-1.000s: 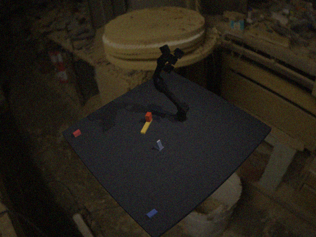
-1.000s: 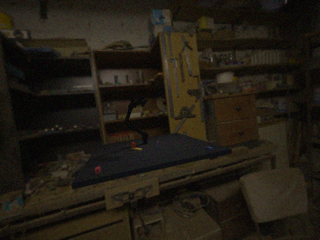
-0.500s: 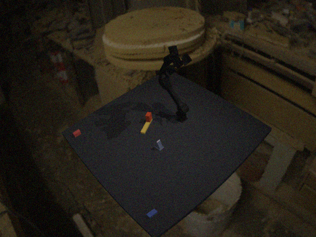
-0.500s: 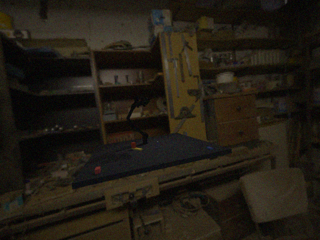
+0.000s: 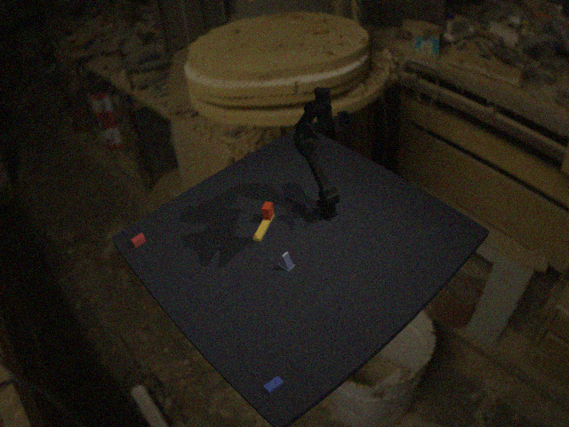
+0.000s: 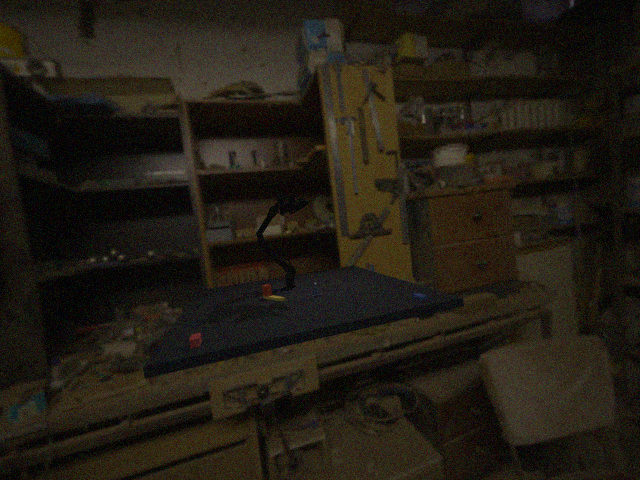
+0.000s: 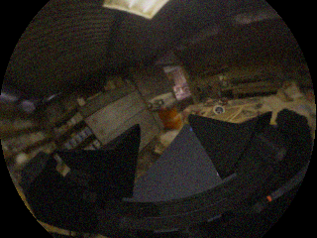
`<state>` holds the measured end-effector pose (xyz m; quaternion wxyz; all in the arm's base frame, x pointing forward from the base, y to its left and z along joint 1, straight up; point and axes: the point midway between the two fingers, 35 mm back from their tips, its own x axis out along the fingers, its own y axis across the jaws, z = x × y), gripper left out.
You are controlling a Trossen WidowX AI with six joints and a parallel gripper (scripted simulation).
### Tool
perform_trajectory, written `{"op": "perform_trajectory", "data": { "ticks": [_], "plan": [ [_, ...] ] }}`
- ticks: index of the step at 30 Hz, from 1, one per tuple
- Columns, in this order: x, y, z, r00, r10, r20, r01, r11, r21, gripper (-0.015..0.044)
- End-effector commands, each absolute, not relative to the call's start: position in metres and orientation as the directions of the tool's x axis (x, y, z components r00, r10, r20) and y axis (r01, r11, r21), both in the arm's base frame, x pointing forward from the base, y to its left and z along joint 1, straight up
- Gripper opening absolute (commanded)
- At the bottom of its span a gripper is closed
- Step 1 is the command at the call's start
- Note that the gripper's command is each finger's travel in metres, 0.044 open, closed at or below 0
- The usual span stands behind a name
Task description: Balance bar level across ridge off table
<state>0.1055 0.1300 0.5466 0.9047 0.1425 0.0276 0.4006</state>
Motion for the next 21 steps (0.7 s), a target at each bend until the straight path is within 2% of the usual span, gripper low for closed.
{"op": "perform_trajectory", "data": {
  "ticks": [1,21],
  "plan": [
    [0.113,0.139,0.536,0.701,0.713,0.02,-0.699,0.681,0.219,0.0315],
    [0.168,0.158,0.489,0.82,0.547,-0.169,-0.56,0.827,-0.045,0.0315]
  ]
}}
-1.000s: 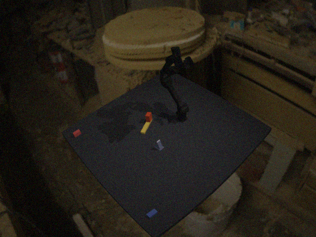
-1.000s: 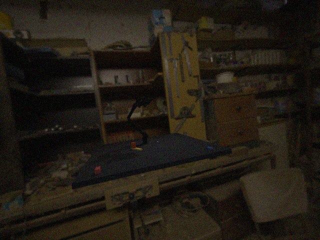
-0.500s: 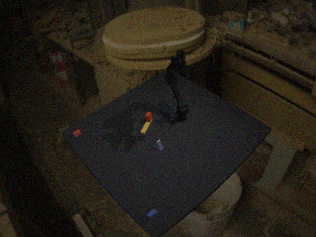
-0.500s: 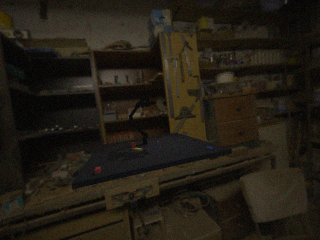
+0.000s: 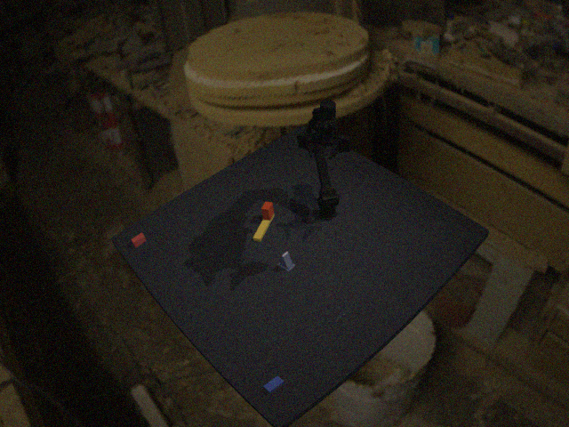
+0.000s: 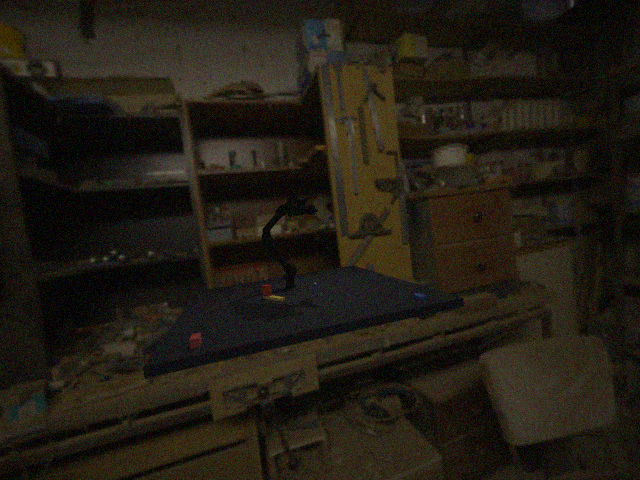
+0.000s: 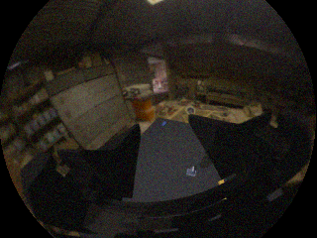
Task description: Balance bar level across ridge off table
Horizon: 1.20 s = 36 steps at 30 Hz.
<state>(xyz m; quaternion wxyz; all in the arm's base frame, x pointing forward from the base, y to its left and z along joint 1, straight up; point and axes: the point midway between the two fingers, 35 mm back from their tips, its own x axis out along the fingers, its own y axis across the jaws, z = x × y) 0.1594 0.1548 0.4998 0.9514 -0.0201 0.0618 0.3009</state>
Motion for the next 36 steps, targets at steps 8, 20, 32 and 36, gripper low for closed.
{"op": "perform_trajectory", "data": {
  "ticks": [8,20,32,36],
  "plan": [
    [0.194,0.156,0.466,0.85,0.458,-0.261,-0.505,0.849,-0.155,0.0315],
    [0.233,0.141,0.429,0.862,0.311,-0.401,-0.444,0.845,-0.297,0.0315],
    [0.268,0.114,0.39,0.828,0.163,-0.536,-0.417,0.818,-0.396,0.0315],
    [0.278,0.103,0.377,0.807,0.116,-0.579,-0.416,0.807,-0.419,0.0315]
  ]
}}
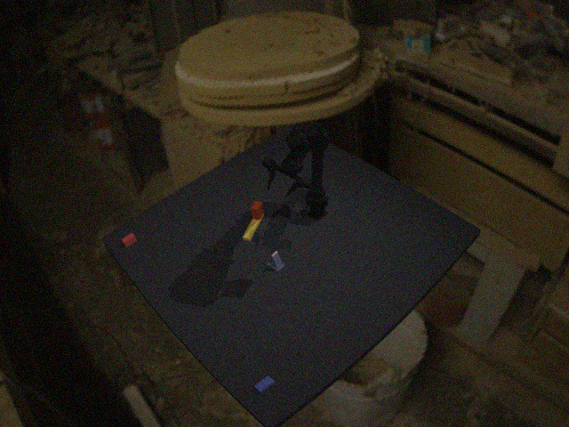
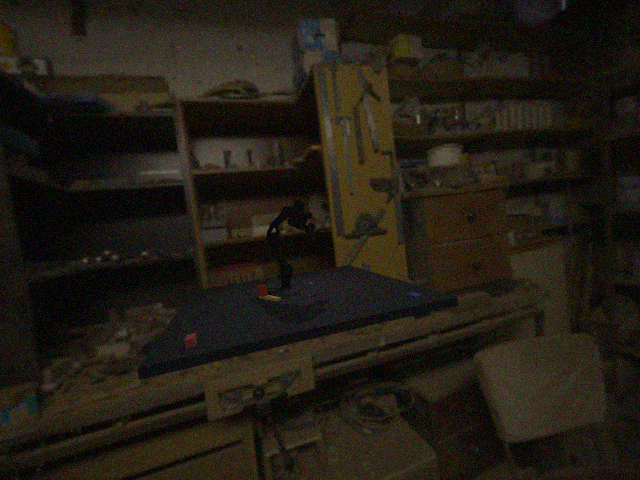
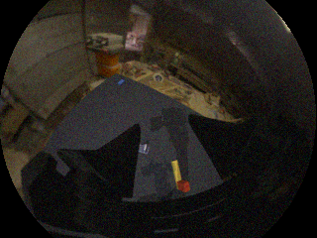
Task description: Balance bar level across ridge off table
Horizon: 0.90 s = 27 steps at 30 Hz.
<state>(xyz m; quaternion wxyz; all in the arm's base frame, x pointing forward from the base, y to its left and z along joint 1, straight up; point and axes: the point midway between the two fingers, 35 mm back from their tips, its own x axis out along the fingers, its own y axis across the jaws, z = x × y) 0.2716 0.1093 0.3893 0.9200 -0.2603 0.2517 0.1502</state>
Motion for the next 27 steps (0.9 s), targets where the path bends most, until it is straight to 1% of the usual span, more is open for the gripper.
{"op": "perform_trajectory", "data": {
  "ticks": [1,13,27],
  "plan": [
    [0.28,0.1,0.374,0.801,0.104,-0.589,-0.416,0.804,-0.424,0.0315],
    [0.302,0.059,0.334,0.703,-0.02,-0.711,-0.436,0.778,-0.453,0.0315],
    [0.312,0.004,0.29,0.545,-0.124,-0.829,-0.466,0.777,-0.423,0.0315]
  ]
}}
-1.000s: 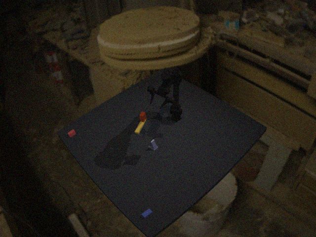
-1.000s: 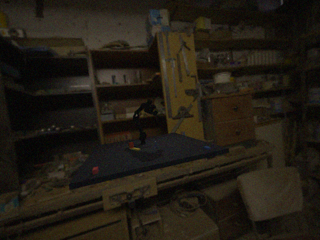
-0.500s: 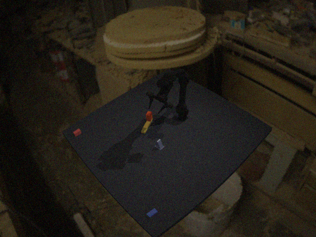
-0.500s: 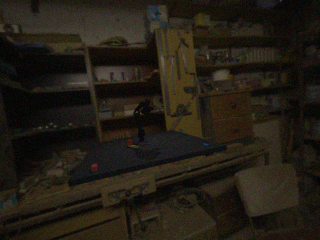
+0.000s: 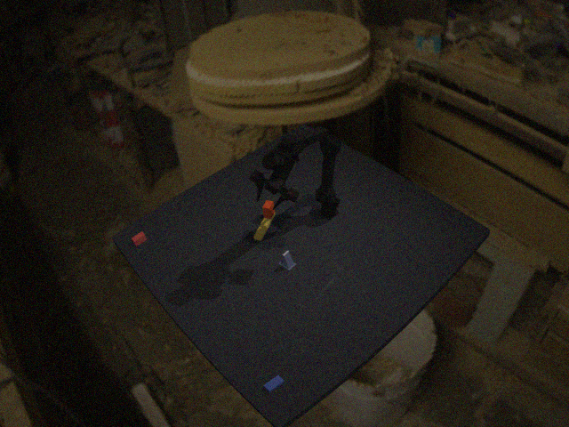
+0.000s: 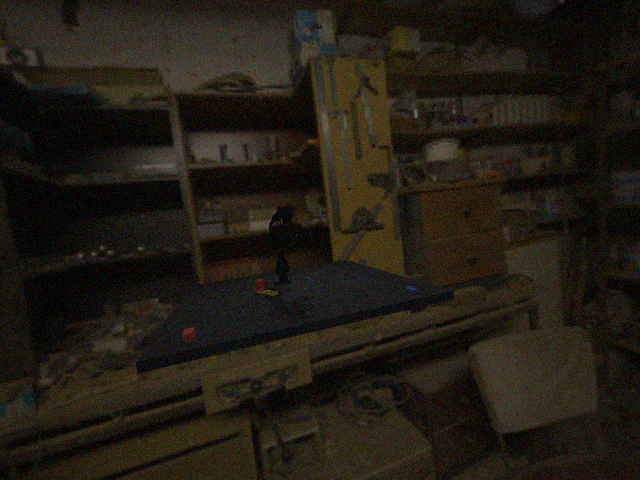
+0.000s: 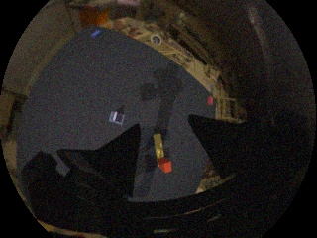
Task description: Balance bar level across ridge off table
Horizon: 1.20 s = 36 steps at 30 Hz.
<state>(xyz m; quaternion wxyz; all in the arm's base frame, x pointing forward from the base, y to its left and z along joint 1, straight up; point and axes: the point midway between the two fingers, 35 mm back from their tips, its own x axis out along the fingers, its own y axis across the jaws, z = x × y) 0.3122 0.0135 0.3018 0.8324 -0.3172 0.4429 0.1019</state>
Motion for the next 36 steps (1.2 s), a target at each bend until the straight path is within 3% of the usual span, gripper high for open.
{"op": "perform_trajectory", "data": {
  "ticks": [1,18,36],
  "plan": [
    [0.312,0.0,0.287,0.533,-0.129,-0.836,-0.468,0.779,-0.418,0.0315],
    [0.301,-0.068,0.238,0.303,-0.158,-0.94,-0.498,0.814,-0.297,0.0315],
    [0.268,-0.129,0.19,0.071,-0.056,-0.996,-0.499,0.862,-0.084,0.0315]
  ]
}}
